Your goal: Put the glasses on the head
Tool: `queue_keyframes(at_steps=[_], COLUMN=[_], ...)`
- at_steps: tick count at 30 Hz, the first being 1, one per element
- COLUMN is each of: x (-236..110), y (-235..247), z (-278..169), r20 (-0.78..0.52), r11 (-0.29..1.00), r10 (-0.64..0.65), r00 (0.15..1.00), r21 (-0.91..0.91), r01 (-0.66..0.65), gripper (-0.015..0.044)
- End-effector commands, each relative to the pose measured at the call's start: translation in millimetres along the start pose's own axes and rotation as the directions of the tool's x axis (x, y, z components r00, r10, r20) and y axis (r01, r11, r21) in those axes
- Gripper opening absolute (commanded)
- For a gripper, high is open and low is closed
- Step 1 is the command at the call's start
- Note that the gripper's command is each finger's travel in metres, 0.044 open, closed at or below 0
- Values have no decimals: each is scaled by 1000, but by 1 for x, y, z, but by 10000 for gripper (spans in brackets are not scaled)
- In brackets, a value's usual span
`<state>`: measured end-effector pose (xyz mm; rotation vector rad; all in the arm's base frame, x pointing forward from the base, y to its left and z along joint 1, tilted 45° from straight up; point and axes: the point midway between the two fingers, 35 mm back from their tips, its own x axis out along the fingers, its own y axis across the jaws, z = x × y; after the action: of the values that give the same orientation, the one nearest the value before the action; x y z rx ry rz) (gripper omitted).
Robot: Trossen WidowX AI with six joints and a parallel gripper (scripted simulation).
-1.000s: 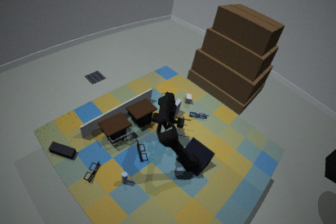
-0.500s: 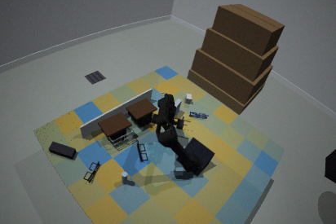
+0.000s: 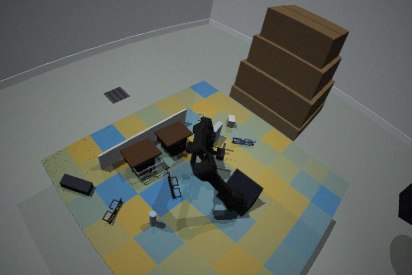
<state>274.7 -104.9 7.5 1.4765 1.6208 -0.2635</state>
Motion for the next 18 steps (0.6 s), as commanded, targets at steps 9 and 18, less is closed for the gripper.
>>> queue_keyframes(at_steps=[9, 18], x=[11, 19], y=[-1, -1], z=[-2, -3], r20=[-9, -10], r11=[1000, 1000], r10=[1, 2], r00=[1000, 1000], r21=[7, 7], r01=[-1, -1], gripper=[0, 0])
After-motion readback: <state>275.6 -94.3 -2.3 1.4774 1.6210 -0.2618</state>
